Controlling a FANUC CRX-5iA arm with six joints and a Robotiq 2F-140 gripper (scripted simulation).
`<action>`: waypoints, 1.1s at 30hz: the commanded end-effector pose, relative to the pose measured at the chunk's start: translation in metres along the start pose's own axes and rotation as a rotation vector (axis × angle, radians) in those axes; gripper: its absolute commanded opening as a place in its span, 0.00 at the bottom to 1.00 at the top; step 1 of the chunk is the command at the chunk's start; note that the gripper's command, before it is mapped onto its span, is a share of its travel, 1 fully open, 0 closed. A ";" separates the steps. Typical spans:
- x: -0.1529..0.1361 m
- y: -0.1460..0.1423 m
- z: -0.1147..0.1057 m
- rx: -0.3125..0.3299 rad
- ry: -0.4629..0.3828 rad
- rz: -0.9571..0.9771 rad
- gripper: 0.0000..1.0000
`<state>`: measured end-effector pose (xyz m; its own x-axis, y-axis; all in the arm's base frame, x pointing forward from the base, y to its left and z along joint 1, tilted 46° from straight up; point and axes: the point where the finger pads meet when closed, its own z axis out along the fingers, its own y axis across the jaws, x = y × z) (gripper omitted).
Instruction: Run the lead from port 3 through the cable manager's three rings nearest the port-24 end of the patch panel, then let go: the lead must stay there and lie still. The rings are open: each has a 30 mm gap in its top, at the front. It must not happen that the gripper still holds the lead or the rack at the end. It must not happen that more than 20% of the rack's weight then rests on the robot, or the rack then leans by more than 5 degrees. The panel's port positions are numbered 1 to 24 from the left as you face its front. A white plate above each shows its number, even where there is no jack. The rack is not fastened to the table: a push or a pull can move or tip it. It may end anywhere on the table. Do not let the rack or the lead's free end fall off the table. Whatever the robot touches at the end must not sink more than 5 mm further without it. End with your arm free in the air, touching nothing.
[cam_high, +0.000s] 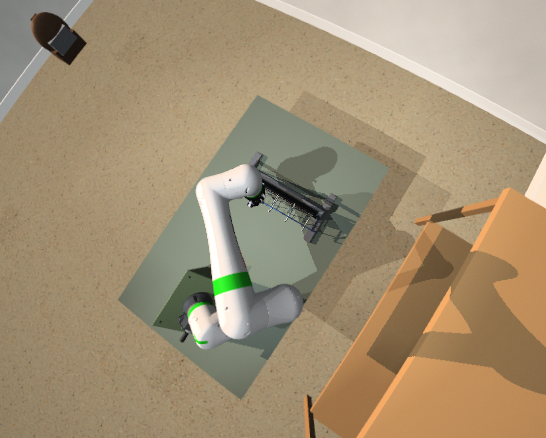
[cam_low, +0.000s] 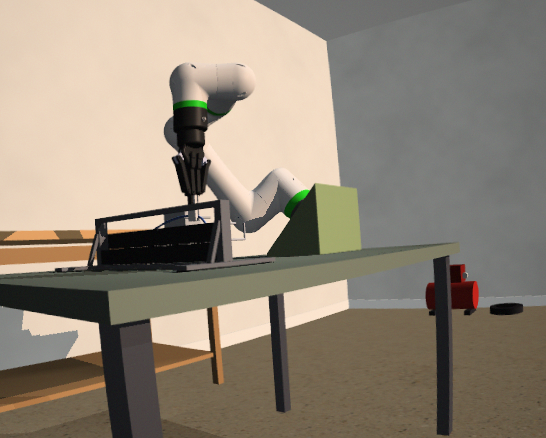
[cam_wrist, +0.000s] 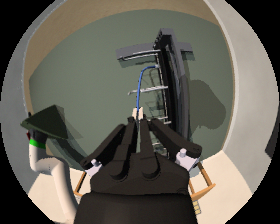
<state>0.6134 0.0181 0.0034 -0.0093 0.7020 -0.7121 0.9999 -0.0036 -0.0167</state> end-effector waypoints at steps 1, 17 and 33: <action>-0.002 0.001 -0.001 -0.002 -0.003 0.001 0.00; -0.002 0.001 0.005 -0.002 -0.003 0.001 0.00; -0.002 0.001 0.019 -0.002 -0.003 0.001 0.00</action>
<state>0.6133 0.0039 -0.0079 -0.0086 0.7000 -0.7141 0.9999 -0.0038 -0.0158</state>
